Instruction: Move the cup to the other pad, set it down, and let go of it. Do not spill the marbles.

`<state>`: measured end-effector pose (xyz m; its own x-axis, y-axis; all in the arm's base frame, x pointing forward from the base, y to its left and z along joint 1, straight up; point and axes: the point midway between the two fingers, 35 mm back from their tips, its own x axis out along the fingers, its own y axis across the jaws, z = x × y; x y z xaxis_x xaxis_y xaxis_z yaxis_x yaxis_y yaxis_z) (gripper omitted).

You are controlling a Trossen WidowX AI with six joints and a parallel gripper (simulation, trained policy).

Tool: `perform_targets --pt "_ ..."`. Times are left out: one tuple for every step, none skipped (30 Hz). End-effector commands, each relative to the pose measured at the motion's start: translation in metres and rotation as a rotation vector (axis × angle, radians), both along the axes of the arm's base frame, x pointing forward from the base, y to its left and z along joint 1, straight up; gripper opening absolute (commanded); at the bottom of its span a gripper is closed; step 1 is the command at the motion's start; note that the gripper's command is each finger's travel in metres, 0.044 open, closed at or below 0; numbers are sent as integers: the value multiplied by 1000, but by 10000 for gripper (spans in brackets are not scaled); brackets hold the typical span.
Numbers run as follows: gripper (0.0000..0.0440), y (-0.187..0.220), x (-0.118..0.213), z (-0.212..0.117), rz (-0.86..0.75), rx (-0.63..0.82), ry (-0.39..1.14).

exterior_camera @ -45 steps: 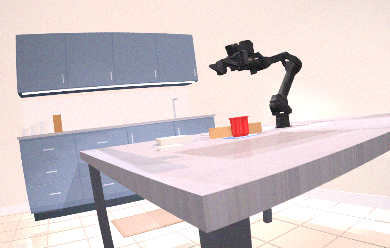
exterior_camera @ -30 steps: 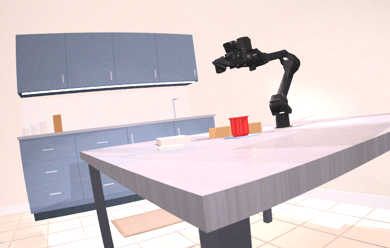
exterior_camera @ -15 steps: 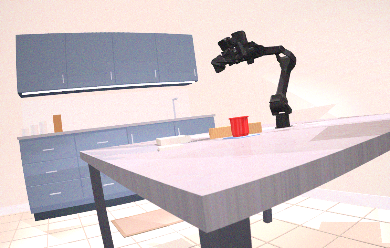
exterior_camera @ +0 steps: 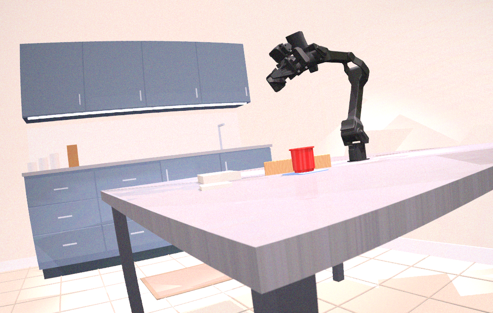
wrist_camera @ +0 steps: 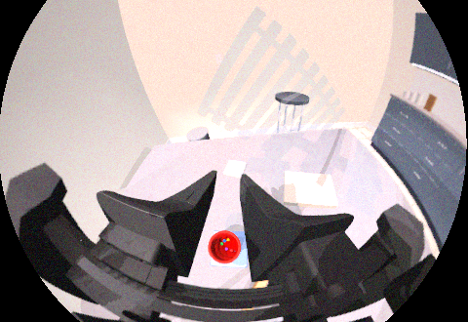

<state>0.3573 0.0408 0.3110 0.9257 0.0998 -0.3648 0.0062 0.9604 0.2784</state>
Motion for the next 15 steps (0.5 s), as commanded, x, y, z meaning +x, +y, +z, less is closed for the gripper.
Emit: perform_targets --pt "108 4 3 2 -10 35 41" --pt "109 5 3 1 -12 44 54" --pt "111 6 4 1 -14 54 67" --pt "112 7 4 1 -16 63 80" --pt "113 9 5 0 -18 73 94" --pt "114 10 5 0 -20 82 107" --pt "115 11 6 0 -23 92 121" --pt "116 12 6 -1 -26 102 134" --pt "117 13 7 -1 -28 111 148" --pt "118 15 7 -1 -31 121 162" --pt "119 16 7 -2 -35 130 175" --pt "120 17 8 -2 -38 140 189" --pt "121 18 8 -3 -41 149 203" --pt "121 20 8 -3 -45 158 217" --pt "122 21 8 -4 -49 168 232"
